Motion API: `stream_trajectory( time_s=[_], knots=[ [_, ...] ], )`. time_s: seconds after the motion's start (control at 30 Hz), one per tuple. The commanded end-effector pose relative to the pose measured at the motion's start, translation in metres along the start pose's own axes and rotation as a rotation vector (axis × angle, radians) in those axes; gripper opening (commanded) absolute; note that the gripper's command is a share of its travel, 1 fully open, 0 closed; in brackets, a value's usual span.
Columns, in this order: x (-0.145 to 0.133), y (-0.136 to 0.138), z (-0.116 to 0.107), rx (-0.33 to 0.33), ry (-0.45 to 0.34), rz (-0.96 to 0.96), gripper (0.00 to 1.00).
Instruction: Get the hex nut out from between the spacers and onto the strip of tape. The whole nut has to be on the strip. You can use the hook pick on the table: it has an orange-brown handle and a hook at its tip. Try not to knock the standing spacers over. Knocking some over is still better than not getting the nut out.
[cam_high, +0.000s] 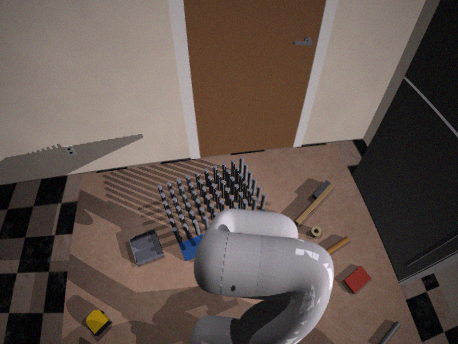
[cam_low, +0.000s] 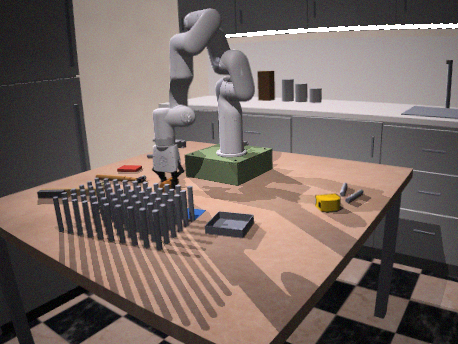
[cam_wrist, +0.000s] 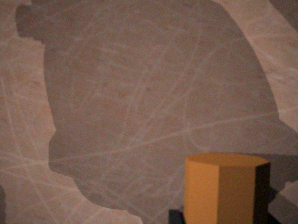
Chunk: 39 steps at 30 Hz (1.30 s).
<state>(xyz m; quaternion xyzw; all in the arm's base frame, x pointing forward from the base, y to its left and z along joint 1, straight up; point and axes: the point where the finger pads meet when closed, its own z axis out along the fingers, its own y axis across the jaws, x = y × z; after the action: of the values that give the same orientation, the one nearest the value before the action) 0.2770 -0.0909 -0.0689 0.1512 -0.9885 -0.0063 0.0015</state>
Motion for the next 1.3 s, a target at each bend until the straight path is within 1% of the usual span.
stream_trajectory(
  time_s=[0.0, 0.33, 0.6, 1.27],
  knots=[
    [-0.001, -0.001, -0.002, 0.001, -0.002, 0.000, 0.00],
    [-0.001, -0.001, -0.008, 0.002, -0.001, 0.000, 0.00],
    [-0.001, -0.001, -0.018, 0.002, -0.001, 0.000, 0.00],
    [-0.001, -0.001, -0.018, 0.002, -0.001, 0.000, 0.00]
  ],
)
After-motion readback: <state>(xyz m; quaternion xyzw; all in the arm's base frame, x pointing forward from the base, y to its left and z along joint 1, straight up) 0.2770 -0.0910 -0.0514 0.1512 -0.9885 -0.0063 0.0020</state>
